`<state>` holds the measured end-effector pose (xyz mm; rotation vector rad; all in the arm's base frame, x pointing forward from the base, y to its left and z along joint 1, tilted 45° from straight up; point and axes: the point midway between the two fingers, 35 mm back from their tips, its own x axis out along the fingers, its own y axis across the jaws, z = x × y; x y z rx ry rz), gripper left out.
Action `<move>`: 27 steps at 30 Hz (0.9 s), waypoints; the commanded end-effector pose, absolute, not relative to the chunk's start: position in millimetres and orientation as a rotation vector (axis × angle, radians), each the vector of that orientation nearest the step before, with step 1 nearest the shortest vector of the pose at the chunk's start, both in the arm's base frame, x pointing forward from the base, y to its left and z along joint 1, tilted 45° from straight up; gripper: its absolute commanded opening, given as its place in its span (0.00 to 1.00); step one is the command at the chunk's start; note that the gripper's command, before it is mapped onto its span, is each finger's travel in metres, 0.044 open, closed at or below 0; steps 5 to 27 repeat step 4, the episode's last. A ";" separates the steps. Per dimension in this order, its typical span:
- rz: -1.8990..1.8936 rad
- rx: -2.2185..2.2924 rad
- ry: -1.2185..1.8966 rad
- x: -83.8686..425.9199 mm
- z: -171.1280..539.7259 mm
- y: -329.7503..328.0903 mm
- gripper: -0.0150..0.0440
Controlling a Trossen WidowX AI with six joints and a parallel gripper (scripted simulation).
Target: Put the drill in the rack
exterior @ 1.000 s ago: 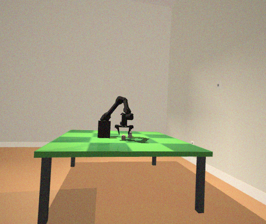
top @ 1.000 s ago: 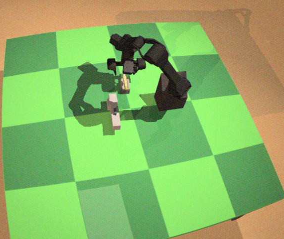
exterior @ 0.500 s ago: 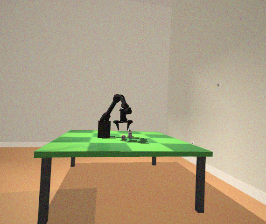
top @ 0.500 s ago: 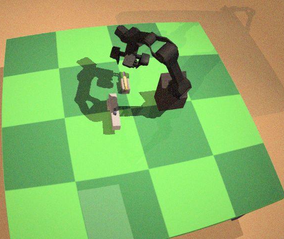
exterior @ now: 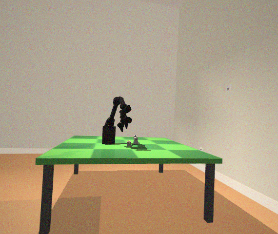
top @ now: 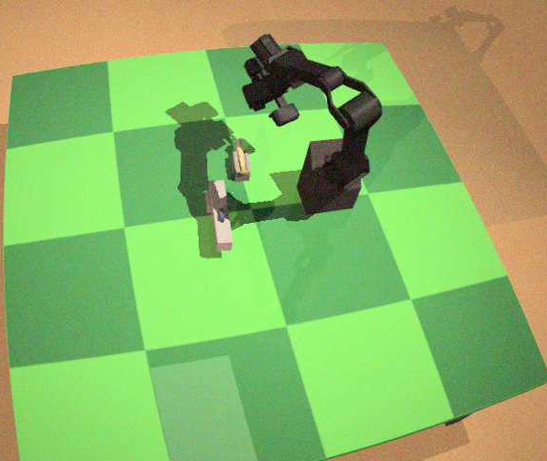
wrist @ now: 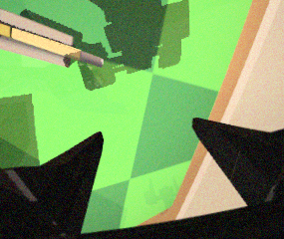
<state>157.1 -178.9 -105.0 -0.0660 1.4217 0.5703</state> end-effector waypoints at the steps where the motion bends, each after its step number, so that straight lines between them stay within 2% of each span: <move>1: -0.345 0.405 1.563 94.1 -82.8 -213.3 1.00; 4: -0.541 0.497 1.536 81.1 -77.4 -219.2 1.00; 27: -0.541 0.497 1.536 81.1 -77.4 -219.2 1.00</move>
